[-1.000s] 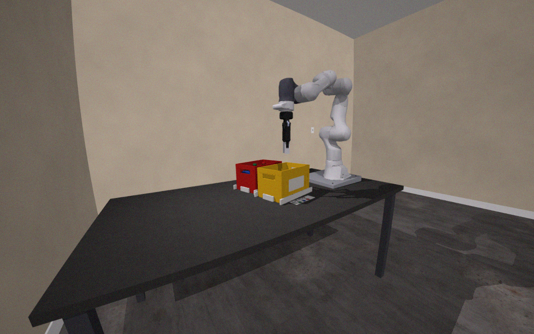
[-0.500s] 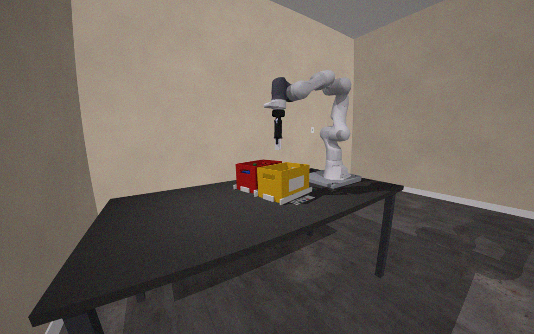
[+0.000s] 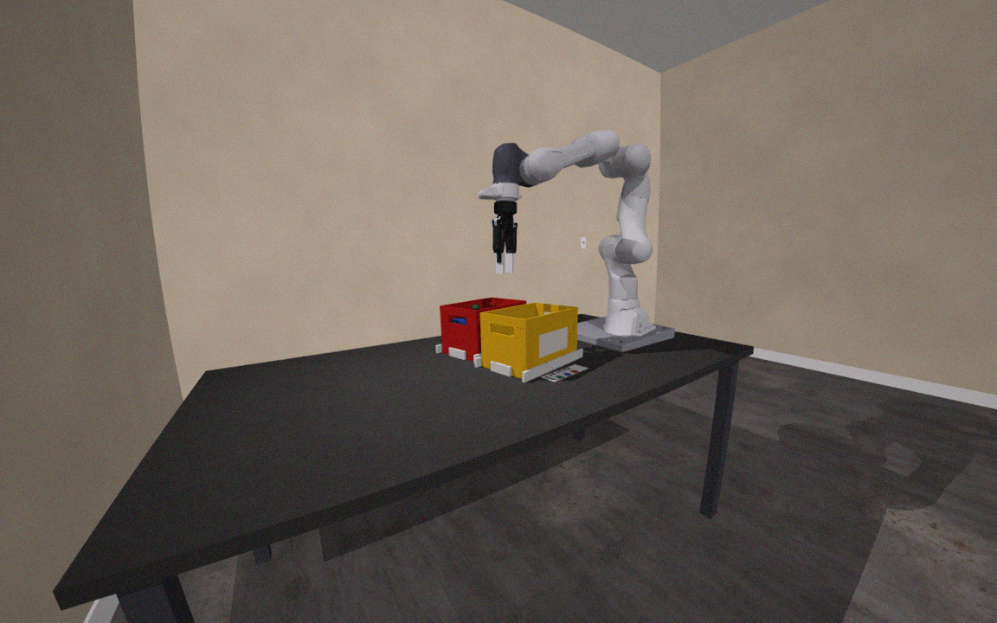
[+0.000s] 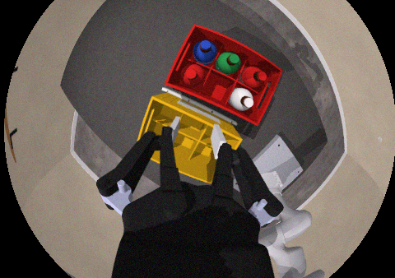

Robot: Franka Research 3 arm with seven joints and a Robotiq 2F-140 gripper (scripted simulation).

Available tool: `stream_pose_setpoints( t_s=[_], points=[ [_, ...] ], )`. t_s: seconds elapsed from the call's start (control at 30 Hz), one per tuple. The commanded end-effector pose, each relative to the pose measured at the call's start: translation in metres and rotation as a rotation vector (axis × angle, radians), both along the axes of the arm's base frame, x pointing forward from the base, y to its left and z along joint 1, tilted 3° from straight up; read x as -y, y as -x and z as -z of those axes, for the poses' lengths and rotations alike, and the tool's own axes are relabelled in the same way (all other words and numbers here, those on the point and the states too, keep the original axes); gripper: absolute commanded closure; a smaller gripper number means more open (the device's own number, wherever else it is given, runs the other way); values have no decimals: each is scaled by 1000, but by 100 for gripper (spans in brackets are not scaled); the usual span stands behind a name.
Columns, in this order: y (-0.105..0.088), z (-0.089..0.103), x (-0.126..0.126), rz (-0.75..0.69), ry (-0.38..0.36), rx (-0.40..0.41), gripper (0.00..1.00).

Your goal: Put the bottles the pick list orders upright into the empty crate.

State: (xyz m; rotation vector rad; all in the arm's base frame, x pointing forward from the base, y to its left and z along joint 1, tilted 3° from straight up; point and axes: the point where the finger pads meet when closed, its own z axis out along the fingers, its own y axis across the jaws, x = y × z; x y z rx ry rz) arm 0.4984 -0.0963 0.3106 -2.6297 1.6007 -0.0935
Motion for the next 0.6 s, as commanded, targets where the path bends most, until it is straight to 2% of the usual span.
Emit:
stream_pose_setpoints(
  t_s=[0.0,0.1,0.43,0.57],
  points=[
    [2,-1,11,154,-11,-30,62],
    [0,-5,25,202,-14,-39,62],
    [-7,-17,73,202,-14,-39,62],
    [-9,-20,83,202,-14,-39,62]
  ],
)
